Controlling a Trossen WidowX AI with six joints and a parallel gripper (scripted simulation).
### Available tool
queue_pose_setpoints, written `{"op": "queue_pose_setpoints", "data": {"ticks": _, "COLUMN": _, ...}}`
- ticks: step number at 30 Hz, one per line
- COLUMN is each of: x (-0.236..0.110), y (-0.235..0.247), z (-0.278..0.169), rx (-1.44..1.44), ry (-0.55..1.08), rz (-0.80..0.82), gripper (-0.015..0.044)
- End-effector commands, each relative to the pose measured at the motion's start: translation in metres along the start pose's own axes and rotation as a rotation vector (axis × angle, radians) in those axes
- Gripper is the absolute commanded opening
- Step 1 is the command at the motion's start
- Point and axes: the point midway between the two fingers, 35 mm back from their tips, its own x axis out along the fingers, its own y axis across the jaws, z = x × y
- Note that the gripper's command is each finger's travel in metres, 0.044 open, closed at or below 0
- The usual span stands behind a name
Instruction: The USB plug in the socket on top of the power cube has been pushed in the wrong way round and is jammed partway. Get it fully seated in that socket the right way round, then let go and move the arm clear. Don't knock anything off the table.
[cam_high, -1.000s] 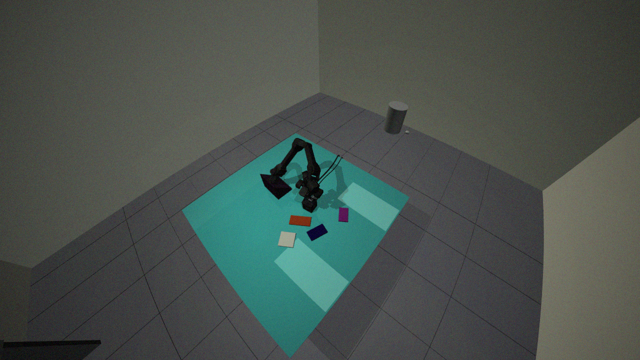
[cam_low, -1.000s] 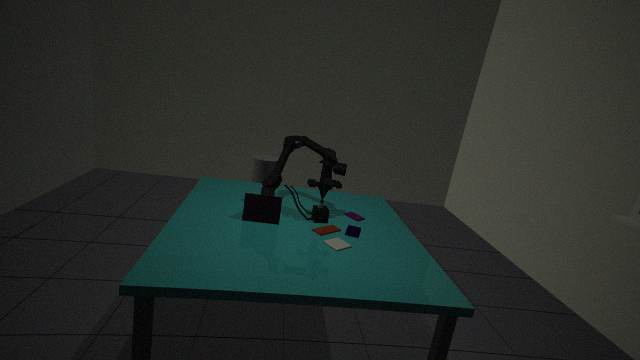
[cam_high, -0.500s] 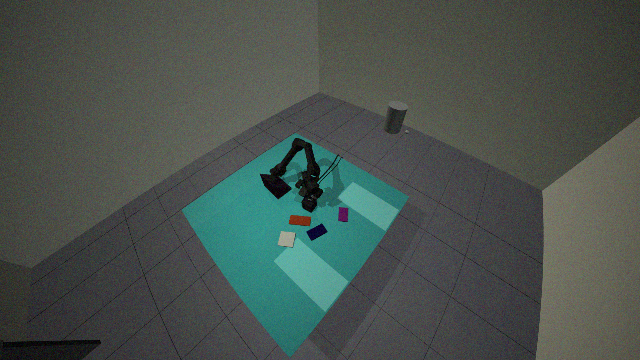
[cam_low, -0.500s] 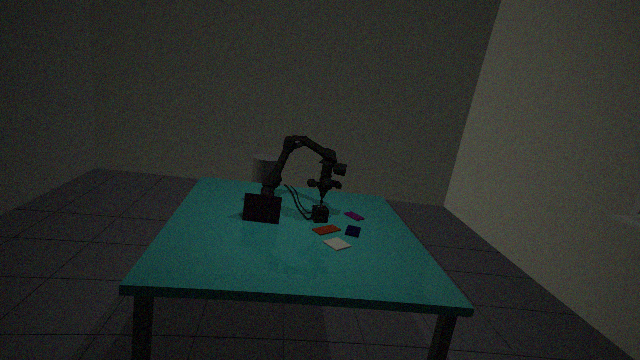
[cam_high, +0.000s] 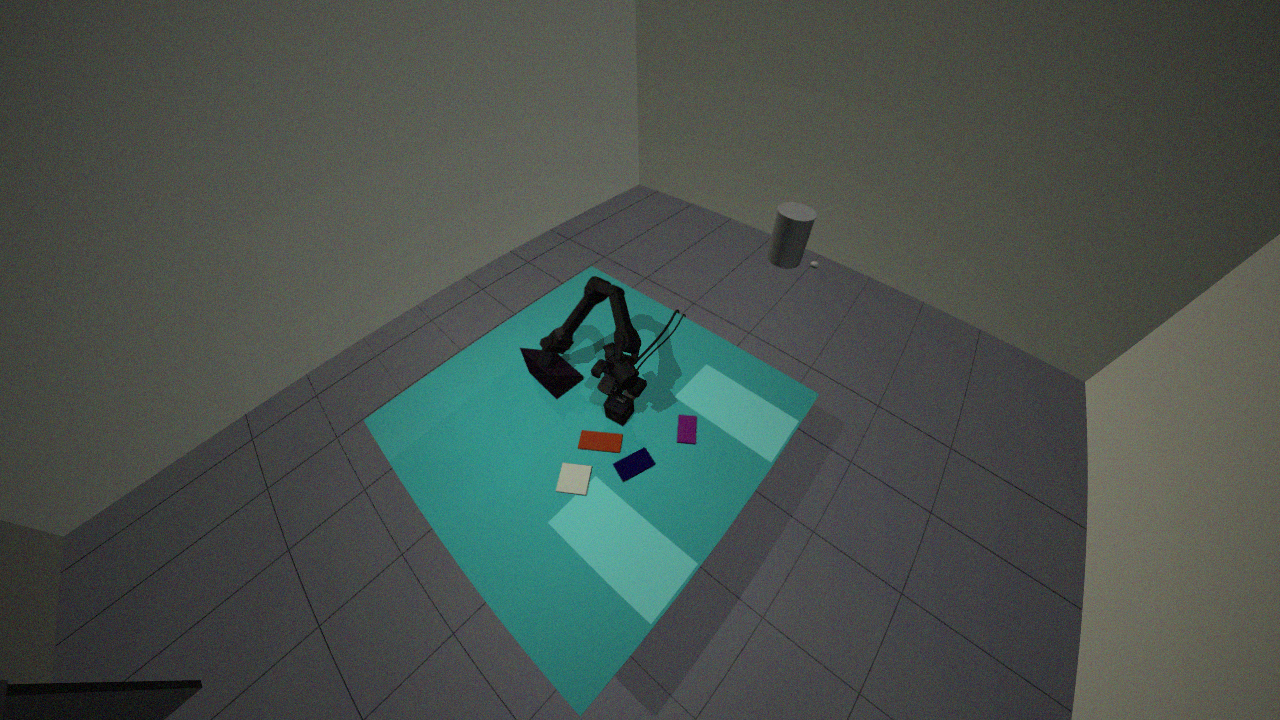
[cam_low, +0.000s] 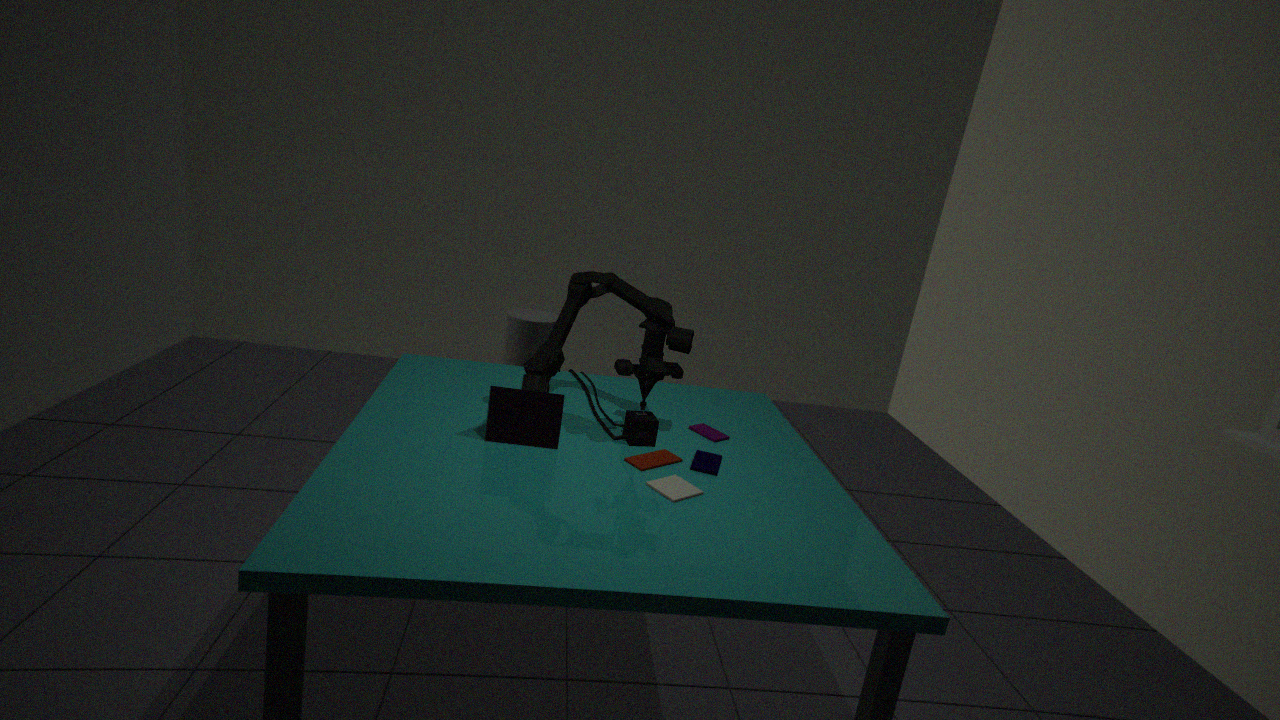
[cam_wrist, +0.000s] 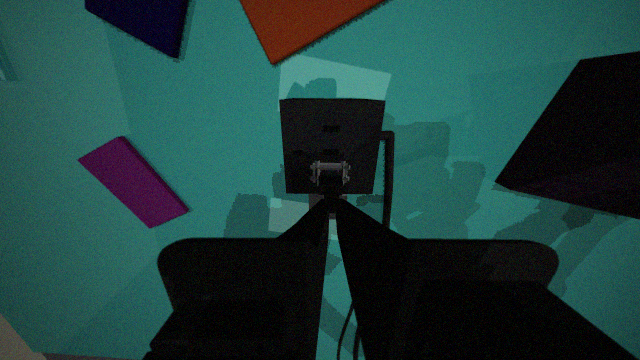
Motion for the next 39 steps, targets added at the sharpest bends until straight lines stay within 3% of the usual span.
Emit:
{"op": "queue_pose_setpoints", "data": {"ticks": 1, "x": 0.0012, "y": -0.0007, "z": -0.0006, "rx": -0.001, "ry": 0.008, "rz": -0.003, "gripper": 0.0000}}
{"op": "queue_pose_setpoints", "data": {"ticks": 39, "x": 0.0058, "y": -0.0012, "z": -0.0025, "rx": 0.001, "ry": 0.041, "rz": -0.003, "gripper": 0.0000}}
